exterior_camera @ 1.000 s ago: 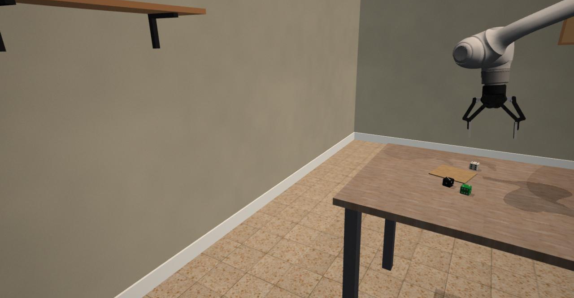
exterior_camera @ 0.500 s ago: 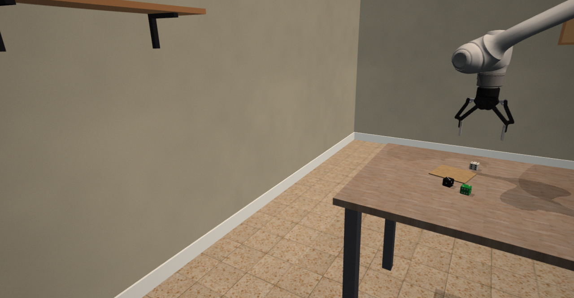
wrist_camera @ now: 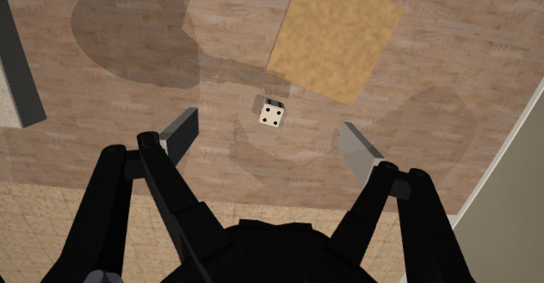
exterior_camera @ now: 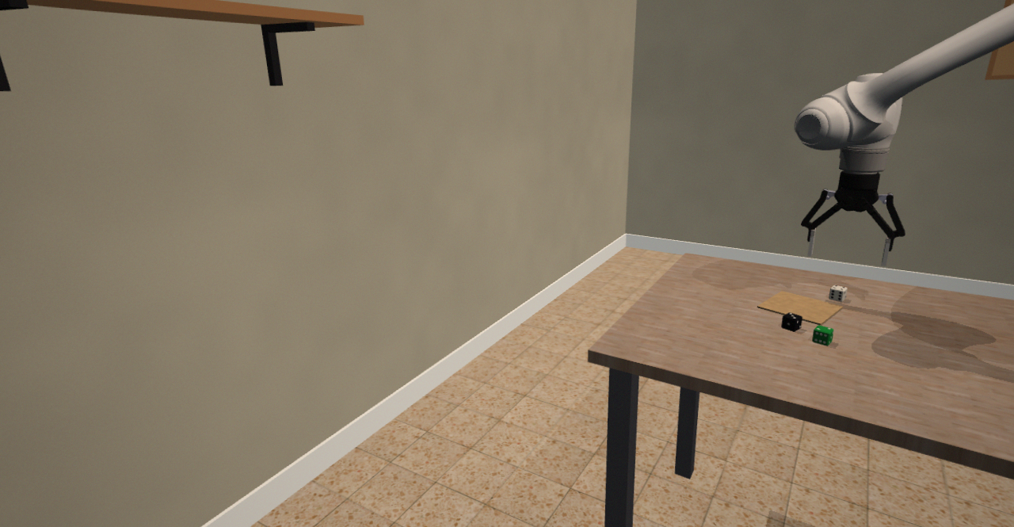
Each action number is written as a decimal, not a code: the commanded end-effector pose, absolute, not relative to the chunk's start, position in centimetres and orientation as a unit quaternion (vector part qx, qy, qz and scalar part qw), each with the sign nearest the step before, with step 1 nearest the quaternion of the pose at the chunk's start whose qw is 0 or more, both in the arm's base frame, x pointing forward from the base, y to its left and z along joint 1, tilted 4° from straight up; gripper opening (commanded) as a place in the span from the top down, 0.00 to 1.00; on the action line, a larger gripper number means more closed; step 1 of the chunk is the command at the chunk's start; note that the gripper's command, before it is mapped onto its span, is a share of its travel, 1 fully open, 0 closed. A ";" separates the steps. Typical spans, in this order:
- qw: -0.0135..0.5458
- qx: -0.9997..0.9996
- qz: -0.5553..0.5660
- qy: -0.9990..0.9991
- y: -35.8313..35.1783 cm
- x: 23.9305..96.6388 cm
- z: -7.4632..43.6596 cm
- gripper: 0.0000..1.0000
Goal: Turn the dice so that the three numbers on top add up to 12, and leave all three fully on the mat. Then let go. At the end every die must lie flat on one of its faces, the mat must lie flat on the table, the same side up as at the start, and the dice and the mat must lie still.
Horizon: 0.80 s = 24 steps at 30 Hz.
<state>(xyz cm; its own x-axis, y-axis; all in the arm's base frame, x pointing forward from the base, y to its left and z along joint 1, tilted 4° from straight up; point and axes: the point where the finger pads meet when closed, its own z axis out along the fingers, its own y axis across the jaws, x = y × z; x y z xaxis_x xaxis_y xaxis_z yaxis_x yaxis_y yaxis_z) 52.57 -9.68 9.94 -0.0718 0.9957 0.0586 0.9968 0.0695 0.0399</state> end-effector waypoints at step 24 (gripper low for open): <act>0.008 -0.681 -0.035 -0.731 -9.4 52.8 5.5 0.00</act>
